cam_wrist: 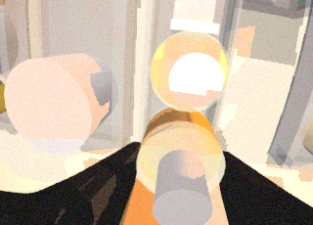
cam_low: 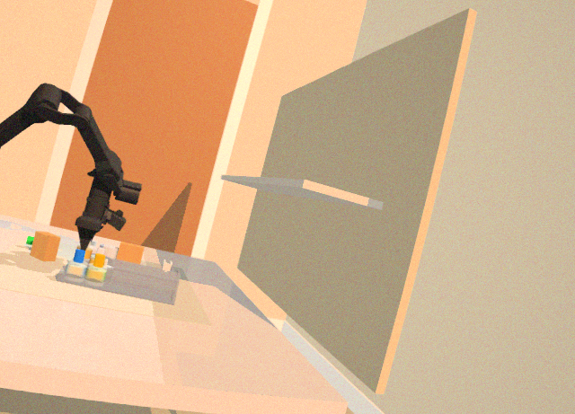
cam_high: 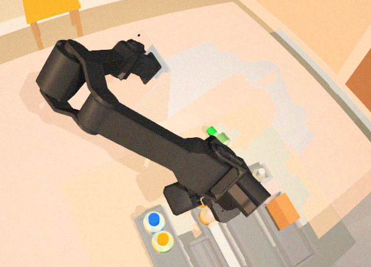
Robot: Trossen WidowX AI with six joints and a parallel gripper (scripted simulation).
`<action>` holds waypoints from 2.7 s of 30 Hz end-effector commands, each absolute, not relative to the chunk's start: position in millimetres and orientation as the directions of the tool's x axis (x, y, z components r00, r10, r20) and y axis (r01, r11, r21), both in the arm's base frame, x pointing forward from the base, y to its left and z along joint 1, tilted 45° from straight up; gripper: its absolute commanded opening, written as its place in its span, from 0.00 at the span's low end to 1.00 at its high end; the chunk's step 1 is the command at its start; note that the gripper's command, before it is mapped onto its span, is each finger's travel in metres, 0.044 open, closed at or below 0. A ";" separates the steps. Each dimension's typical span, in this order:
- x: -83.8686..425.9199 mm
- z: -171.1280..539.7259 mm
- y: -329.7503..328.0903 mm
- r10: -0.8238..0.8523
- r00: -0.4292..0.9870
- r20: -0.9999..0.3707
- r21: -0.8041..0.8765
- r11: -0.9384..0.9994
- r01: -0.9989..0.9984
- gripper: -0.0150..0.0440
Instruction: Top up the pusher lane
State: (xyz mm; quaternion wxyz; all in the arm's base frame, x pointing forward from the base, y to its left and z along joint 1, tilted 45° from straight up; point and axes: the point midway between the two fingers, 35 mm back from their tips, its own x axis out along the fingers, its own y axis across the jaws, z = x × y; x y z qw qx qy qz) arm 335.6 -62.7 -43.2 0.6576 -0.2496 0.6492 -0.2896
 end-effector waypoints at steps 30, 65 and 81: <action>343.8 -42.0 -62.0 -0.709 0.011 -0.705 -0.707 0.704 0.067 0.25; 347.7 -42.4 -62.8 -0.709 0.011 -0.705 -0.707 0.704 0.068 0.25; 347.9 -45.7 -66.0 -0.709 0.011 -0.705 -0.707 0.704 0.068 0.25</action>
